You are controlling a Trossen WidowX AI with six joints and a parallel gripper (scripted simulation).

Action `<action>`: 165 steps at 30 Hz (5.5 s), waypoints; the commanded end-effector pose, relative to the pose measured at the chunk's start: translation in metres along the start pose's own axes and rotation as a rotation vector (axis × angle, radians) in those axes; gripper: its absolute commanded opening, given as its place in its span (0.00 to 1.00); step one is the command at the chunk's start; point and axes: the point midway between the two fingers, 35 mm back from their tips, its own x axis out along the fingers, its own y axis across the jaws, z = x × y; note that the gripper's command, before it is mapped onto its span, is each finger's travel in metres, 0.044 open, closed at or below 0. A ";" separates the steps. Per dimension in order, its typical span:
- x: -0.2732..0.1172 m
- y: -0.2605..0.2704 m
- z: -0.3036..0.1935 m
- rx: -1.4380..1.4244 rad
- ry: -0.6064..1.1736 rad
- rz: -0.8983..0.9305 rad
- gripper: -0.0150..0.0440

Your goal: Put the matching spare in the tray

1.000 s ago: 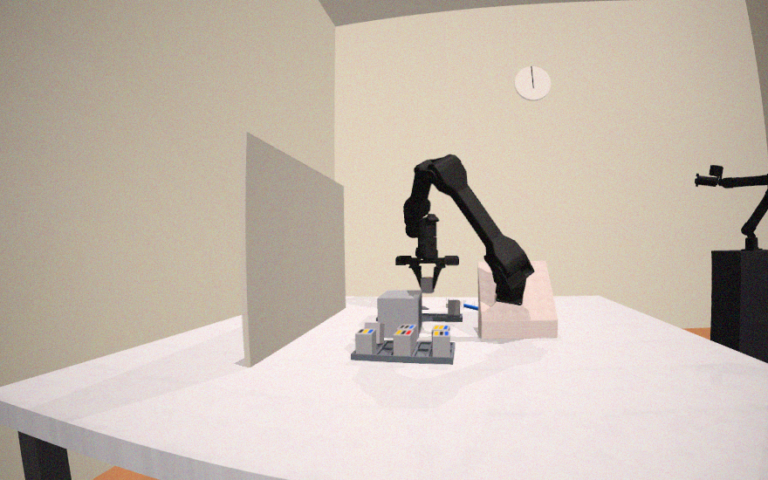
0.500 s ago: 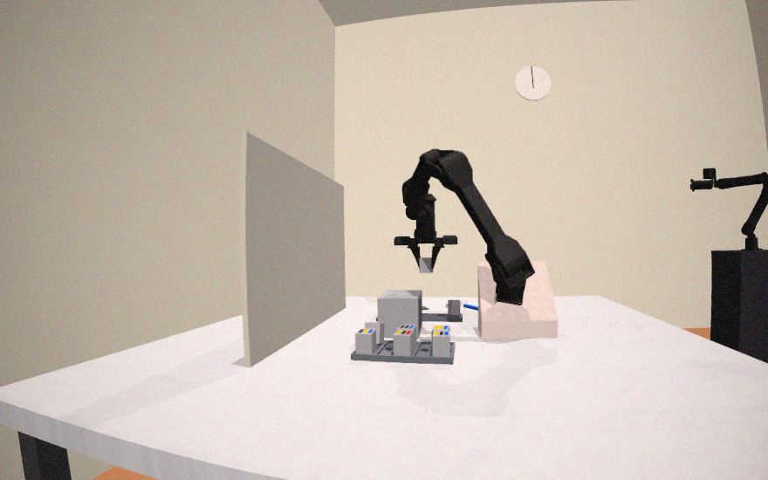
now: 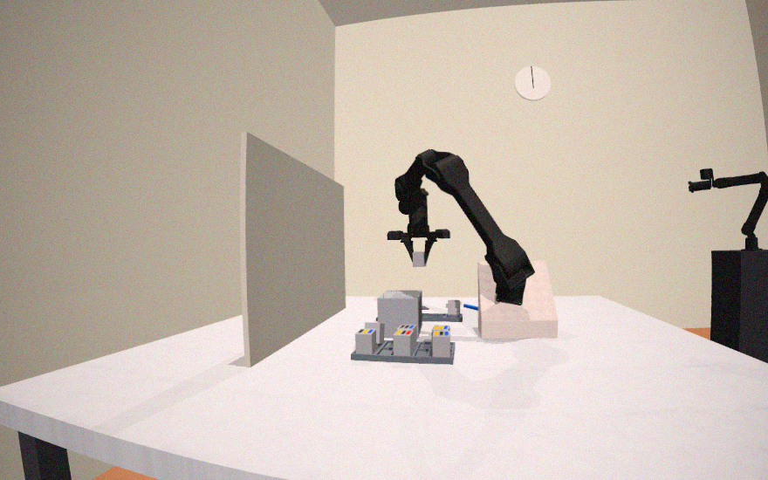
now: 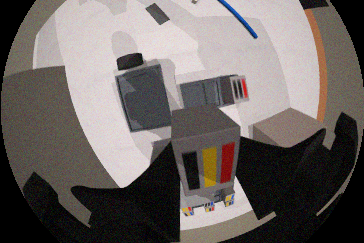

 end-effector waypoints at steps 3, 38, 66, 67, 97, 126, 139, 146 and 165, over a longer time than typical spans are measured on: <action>-0.003 0.020 0.004 0.002 0.000 0.008 0.25; 0.010 0.081 0.008 -0.001 0.002 0.010 0.25; 0.033 0.085 0.010 -0.001 0.001 0.011 0.25; 0.034 0.085 0.010 -0.001 0.001 0.011 0.25; 0.058 0.088 0.010 -0.001 0.000 0.012 0.25; 0.082 0.089 0.010 -0.001 0.001 0.012 0.25; 0.092 0.088 0.010 -0.001 0.002 0.012 0.25; 0.098 0.088 0.009 -0.001 0.002 0.012 0.25; 0.113 0.087 0.008 -0.002 0.003 0.012 0.25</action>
